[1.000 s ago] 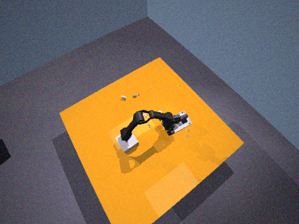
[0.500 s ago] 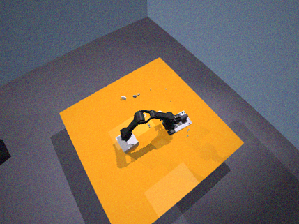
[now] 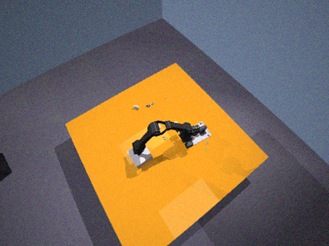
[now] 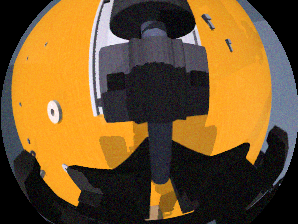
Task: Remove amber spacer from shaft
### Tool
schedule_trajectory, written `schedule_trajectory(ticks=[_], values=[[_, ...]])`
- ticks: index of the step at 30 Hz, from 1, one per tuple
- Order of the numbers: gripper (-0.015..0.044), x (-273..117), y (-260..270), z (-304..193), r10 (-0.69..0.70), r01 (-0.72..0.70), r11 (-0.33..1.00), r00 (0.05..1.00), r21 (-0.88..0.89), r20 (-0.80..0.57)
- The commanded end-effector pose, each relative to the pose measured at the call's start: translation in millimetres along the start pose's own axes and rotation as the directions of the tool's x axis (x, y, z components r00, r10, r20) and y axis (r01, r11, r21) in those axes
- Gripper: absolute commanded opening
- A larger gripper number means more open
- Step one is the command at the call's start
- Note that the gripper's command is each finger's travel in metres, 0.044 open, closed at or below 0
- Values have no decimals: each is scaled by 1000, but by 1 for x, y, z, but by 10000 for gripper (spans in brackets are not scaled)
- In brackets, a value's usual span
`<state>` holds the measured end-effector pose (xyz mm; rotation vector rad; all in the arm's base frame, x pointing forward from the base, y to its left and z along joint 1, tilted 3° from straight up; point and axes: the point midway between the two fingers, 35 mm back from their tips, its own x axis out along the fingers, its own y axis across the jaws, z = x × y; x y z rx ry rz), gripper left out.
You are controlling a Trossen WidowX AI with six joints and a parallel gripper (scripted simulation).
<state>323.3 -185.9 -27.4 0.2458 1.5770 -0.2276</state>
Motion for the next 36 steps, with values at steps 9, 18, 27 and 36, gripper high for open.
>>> schedule_trajectory(ticks=[9,18,27,36], values=[[0,-1,1,7,4,-4,1000,1000,1,9],[0,-1,1,10,4,-4,1000,1000,1,9],[0,-1,1,13,4,-4,1000,1000,1,9],[0,-1,1,16,4,-4,1000,1000,1,9]])
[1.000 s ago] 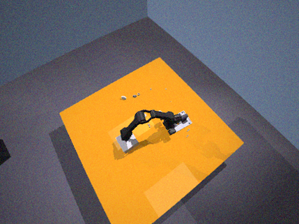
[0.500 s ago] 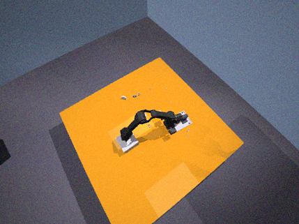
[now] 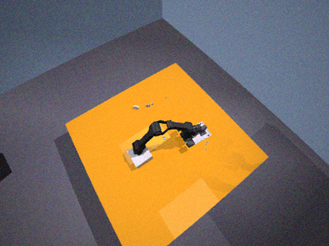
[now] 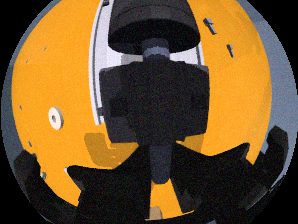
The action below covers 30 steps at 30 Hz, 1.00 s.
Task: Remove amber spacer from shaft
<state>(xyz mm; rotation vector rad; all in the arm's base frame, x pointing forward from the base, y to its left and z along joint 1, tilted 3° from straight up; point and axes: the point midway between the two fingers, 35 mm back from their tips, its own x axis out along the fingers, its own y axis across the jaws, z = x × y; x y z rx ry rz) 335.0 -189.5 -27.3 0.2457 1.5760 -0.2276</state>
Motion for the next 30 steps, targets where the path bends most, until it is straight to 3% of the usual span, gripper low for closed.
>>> schedule_trajectory(ticks=[1,27,30], values=[[0,-1,1,4,4,-4,1000,1000,1,8],[0,-1,1,9,4,-4,1000,1000,1,9],[79,0,0,5,1,-1,1000,1000,0,-5]])
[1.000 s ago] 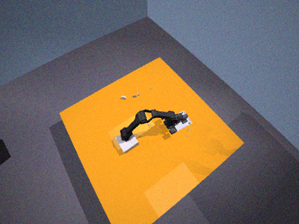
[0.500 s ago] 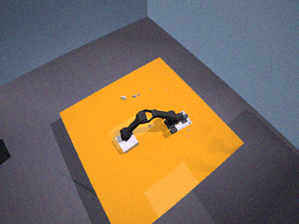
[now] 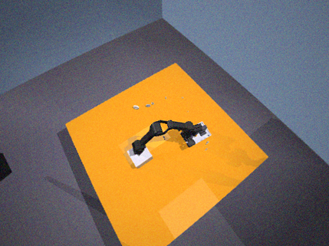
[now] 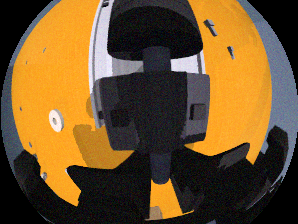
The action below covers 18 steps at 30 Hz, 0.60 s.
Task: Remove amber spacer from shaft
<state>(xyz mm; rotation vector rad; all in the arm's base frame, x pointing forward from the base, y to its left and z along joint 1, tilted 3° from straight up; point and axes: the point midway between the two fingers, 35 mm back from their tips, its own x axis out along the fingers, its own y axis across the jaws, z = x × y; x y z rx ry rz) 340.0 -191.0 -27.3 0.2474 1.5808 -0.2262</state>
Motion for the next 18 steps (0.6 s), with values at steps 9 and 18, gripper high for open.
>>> schedule_trajectory(ticks=[9,18], values=[[315,0,0,0,0,0,1000,1000,0,0],[440,-60,0,-1,2,-2,1000,1000,1,14]])
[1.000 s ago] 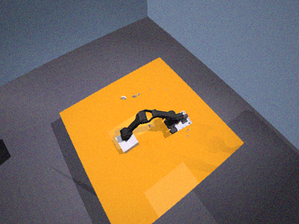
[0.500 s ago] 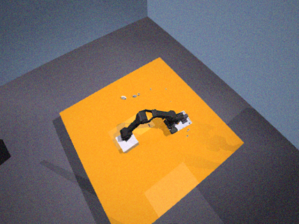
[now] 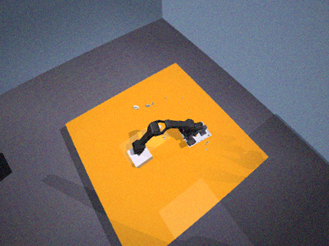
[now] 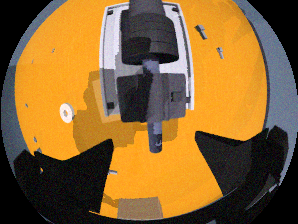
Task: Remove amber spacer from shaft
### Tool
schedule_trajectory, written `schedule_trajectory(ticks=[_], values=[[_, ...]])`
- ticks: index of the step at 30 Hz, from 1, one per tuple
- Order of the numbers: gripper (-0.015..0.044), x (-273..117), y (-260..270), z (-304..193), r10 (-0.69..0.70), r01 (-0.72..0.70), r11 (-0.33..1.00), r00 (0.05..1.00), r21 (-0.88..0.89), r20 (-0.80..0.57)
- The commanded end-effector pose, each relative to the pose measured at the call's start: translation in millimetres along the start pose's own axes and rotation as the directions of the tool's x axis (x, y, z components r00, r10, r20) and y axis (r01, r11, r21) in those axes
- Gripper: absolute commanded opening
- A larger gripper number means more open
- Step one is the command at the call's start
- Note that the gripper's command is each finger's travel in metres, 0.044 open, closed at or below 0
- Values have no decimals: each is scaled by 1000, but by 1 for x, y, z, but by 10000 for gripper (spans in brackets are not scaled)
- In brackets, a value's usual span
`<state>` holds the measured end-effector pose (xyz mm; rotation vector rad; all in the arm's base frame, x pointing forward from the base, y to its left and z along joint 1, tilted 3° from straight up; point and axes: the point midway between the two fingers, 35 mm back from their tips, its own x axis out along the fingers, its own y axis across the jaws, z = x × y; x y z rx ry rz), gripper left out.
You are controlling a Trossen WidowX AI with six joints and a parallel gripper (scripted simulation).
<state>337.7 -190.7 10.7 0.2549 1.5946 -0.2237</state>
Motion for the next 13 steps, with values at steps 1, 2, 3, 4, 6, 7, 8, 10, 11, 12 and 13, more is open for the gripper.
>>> schedule_trajectory(ticks=[1,2,3,4,6,7,8,10,11,12,13], values=[[440,-22,0,2,-2,2,1000,1000,-1,29],[440,-22,0,2,-2,2,1000,1000,-1,29],[440,-22,0,2,-2,2,1000,1000,-1,29],[440,-22,0,1,-2,2,1000,1000,-1,28],[440,-23,2,-6,-2,2,1000,1000,-1,28],[440,-23,3,-12,-2,2,1000,1000,-1,27],[440,-24,4,-18,-2,2,1000,1000,-1,27],[440,-24,8,-34,-1,1,1000,1000,-1,26],[440,-24,9,-43,-1,1,1000,1000,-1,25],[440,-23,11,-52,-1,1,1000,1000,-1,24],[440,-23,13,-62,-1,1,1000,1000,-1,23]])
